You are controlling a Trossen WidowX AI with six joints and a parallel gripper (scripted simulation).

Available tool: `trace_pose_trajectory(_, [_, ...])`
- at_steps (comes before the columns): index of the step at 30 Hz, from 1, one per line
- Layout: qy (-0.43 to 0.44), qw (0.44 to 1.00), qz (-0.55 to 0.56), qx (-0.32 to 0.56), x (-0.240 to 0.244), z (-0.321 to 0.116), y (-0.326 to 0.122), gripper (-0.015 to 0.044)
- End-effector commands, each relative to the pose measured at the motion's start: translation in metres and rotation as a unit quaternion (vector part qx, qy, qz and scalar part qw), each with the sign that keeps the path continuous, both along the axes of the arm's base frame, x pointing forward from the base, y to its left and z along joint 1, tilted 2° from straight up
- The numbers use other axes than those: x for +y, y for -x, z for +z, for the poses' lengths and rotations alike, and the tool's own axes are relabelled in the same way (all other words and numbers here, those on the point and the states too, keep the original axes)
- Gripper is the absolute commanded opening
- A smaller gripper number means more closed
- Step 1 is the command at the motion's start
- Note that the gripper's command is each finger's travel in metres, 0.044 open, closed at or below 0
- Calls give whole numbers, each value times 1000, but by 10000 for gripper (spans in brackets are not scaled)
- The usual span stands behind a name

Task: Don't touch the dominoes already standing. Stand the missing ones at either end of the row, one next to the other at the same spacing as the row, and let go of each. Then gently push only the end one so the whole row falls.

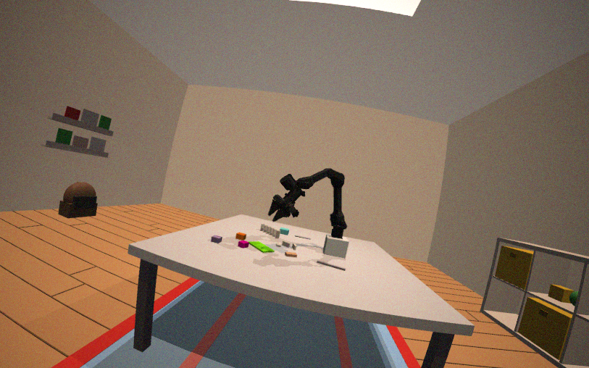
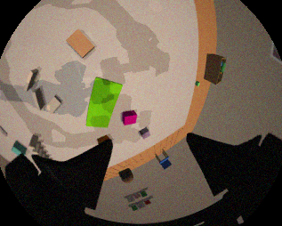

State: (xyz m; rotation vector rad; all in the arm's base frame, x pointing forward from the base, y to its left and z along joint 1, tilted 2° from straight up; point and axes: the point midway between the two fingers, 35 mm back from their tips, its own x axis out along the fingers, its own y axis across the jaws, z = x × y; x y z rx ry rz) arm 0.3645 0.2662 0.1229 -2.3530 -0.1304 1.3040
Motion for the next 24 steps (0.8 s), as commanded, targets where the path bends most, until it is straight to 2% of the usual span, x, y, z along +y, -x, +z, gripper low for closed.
trace_pose_trajectory(1, [39,997,-29,65,-51,-27,12,440])
trace_pose_trajectory(11, [118,946,-117,277,-176,-90,85,440])
trace_pose_trajectory(18, [119,945,-119,281,-178,-92,83,440])
trace_pose_trajectory(24, [119,945,-119,281,-178,-142,79,440])
